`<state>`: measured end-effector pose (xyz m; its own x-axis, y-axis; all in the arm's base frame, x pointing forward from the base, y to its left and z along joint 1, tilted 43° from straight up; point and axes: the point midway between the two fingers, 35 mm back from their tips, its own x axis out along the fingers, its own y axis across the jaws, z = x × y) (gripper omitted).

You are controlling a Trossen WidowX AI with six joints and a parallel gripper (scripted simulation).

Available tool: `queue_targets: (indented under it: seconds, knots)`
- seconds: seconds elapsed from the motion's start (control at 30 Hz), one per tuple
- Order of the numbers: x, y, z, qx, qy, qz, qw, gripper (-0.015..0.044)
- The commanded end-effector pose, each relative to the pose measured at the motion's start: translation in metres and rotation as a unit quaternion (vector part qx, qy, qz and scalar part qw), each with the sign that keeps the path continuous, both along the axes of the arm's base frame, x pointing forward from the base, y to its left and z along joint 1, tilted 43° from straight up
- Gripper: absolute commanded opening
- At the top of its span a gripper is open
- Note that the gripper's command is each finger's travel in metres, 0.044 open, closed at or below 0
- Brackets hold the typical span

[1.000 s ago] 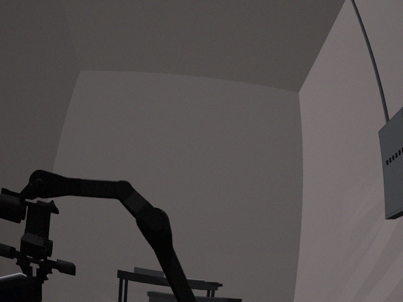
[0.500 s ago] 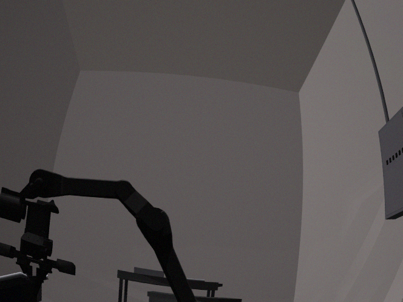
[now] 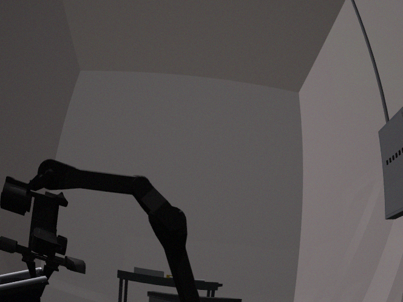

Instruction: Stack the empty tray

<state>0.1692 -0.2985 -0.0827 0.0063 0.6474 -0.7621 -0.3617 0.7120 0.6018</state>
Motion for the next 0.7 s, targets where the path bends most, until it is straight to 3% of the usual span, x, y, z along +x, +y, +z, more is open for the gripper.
queue_targets:
  seconds: [0.0, 0.67]
  knots:
    - [0.013, 0.002, 0.013, -0.01, -0.024, 0.018, 0.999, 0.0]
    - [0.079, 0.048, 0.064, -0.018, -0.131, 0.143, 0.981, 0.0]
